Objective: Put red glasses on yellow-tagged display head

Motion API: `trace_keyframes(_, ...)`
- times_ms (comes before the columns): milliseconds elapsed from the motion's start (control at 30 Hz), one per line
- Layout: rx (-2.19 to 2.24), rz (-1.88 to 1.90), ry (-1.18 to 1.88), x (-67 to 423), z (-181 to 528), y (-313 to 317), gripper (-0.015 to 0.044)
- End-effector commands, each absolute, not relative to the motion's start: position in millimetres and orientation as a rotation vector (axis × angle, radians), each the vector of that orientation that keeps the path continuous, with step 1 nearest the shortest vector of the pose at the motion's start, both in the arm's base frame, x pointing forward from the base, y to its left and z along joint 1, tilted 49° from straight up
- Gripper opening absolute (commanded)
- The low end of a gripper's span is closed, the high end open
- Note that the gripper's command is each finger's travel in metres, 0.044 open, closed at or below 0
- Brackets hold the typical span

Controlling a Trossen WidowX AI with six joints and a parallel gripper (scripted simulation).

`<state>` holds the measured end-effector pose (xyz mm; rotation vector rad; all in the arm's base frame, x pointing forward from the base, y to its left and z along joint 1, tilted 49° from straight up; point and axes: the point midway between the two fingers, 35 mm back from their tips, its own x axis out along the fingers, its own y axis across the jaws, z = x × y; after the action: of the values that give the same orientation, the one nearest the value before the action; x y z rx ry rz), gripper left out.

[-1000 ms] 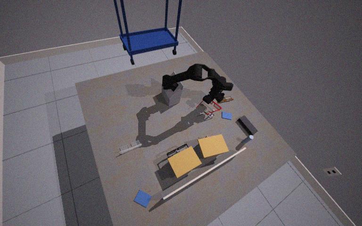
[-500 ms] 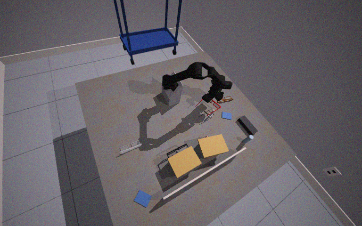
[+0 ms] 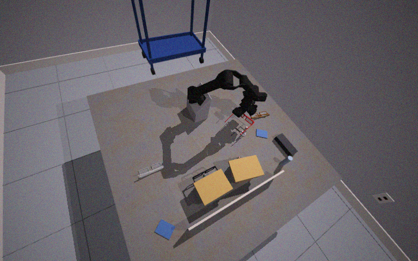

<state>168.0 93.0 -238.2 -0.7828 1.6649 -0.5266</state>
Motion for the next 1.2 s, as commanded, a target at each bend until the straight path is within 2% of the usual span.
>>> trace_keyframes(0, -0.778, -0.531, 1.67, 163.7, -237.8, 92.5, 0.0)
trace_keyframes(1167, -0.778, -0.531, 1.669, 173.9, -239.3, 94.0, 0.0)
